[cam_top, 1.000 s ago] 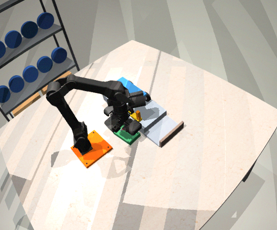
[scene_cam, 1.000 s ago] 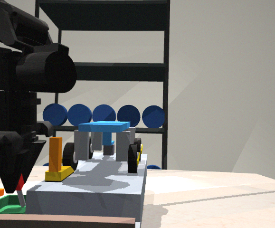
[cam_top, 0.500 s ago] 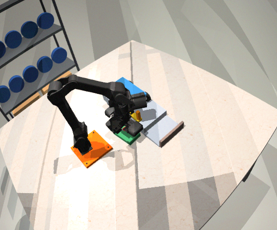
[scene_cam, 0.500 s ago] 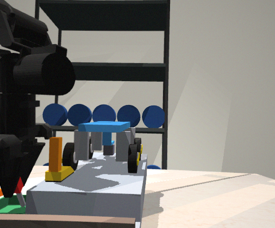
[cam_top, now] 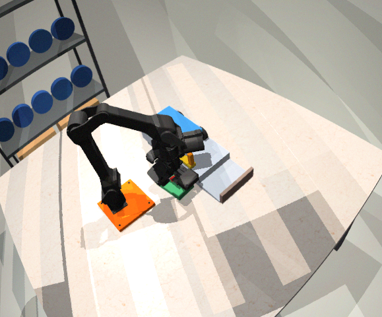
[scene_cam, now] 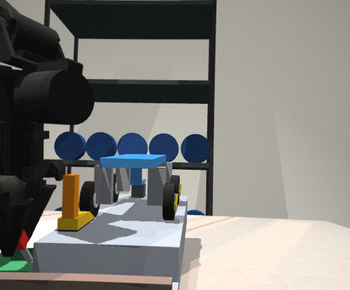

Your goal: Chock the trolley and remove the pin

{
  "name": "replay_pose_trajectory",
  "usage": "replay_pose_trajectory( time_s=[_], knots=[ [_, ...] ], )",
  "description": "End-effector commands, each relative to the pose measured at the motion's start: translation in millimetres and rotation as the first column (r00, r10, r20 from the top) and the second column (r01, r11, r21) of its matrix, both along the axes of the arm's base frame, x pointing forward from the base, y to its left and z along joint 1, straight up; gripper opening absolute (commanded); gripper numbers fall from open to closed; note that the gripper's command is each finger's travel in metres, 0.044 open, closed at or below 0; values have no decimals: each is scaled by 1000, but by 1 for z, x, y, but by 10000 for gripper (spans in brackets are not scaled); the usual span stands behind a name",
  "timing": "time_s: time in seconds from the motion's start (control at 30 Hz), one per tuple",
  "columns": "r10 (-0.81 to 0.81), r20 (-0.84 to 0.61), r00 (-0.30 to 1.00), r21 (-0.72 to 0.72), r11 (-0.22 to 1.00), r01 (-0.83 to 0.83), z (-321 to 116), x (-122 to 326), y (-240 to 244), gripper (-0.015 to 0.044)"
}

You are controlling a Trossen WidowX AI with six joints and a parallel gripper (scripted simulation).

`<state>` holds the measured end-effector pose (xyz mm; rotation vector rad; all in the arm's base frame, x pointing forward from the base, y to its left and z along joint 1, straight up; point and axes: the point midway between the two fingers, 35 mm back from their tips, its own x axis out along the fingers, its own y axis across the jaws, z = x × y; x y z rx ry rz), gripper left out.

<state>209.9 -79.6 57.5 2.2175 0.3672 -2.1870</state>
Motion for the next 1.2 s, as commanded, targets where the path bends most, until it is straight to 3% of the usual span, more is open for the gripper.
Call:
replay_pose_trajectory(
  time_s=[0.0, 0.4, 0.6, 1.1, 1.17],
  knots=[
    [5, -2, 1000, -3, 1000, -5, -2, 1, -3, 190],
    [5, -2, 1000, -3, 1000, -5, -5, 2, -7, 190],
    [0, -1, 1000, 1, 1000, 0, -4, 1, -4, 340],
    [5, -2, 1000, -3, 1000, -5, 23, -2, -3, 340],
    [5, -2, 1000, -3, 1000, -5, 27, -2, -3, 393]
  ],
)
